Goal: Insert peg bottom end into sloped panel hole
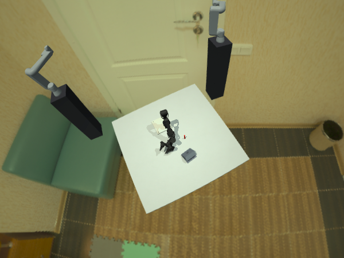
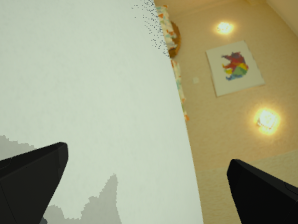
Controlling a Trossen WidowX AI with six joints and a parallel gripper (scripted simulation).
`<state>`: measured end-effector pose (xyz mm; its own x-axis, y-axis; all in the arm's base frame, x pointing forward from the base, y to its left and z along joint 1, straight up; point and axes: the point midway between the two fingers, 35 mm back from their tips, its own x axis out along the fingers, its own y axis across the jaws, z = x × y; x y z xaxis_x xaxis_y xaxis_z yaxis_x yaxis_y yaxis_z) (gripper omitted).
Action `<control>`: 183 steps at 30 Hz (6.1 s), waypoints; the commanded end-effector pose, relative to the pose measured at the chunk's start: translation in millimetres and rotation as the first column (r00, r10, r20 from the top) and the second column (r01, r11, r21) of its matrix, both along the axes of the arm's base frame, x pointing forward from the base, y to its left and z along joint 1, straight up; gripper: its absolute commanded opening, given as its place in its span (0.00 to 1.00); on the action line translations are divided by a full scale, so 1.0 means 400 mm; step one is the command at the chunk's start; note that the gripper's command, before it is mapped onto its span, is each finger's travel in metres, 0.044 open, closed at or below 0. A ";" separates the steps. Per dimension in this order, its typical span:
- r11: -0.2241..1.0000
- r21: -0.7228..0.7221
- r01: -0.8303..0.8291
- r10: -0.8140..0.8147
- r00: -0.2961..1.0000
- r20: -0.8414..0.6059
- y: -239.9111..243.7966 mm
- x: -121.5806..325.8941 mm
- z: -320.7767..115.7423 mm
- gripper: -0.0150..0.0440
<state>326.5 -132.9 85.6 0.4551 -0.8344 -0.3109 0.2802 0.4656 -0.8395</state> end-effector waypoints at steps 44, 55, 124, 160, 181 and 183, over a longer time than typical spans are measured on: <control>0.693 0.653 -0.304 0.593 0.756 -0.277 0.504 0.009 -0.014 1.00; 0.608 0.768 -0.203 0.661 0.666 -0.346 0.601 -0.085 0.022 1.00; 0.540 0.841 -0.040 0.710 0.559 -0.429 0.688 -0.211 -0.060 0.82; 0.540 0.841 -0.033 0.708 0.558 -0.433 0.691 -0.207 0.062 0.25; 0.510 0.856 -0.083 0.730 0.568 -0.380 0.677 -0.186 0.135 0.25; 0.502 0.859 -0.097 0.736 0.570 -0.365 0.675 -0.180 0.134 0.25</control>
